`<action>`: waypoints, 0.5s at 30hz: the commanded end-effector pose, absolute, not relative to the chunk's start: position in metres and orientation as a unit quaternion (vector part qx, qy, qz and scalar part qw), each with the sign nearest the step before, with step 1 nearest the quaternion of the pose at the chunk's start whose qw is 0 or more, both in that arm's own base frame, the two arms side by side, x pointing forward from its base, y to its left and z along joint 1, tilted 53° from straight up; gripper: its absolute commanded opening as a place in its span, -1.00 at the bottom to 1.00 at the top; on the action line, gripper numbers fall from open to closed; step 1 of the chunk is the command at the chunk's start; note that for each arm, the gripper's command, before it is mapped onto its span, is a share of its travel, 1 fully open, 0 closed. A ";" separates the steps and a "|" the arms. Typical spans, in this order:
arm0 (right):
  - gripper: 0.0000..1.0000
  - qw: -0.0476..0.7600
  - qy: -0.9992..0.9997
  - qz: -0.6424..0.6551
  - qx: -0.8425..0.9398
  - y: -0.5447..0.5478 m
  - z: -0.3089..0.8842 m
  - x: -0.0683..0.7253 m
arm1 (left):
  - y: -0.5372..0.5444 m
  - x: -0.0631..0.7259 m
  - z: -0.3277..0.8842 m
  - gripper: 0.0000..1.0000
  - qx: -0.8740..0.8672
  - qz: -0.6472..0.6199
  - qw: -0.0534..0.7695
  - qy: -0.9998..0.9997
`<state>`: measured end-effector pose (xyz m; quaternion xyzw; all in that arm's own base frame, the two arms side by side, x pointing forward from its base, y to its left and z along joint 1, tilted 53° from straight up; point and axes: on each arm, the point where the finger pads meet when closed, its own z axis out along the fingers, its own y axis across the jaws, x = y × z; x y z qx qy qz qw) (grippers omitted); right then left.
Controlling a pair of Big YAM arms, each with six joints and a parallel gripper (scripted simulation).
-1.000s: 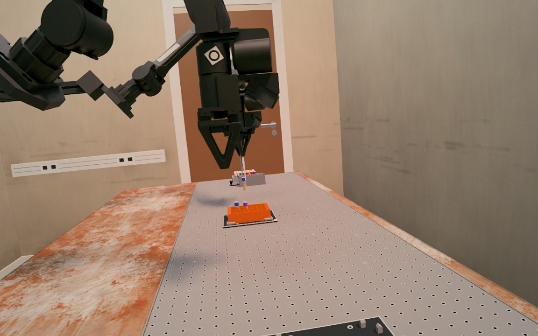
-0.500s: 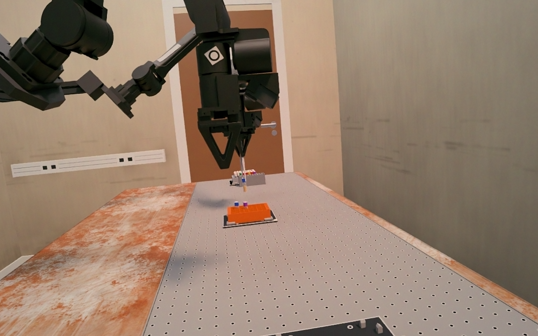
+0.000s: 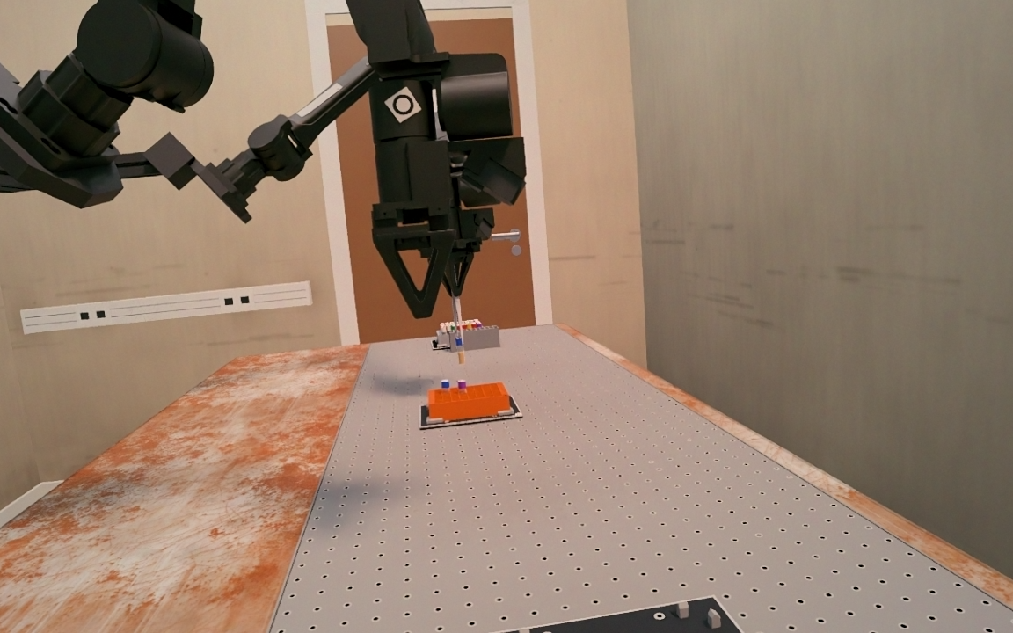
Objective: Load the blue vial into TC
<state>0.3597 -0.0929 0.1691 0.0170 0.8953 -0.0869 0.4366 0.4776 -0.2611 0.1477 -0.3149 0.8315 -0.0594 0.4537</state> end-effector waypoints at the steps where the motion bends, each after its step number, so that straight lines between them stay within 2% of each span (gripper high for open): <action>1: 1.00 0.441 0.892 -0.092 0.015 -0.095 0.175 0.362 | -0.276 0.480 0.149 -0.82 -0.318 -0.065 0.452 0.831; 15: 1.00 0.441 0.892 -0.092 0.015 -0.095 0.175 0.362 | -0.295 0.481 0.143 -0.82 -0.319 -0.064 0.452 0.830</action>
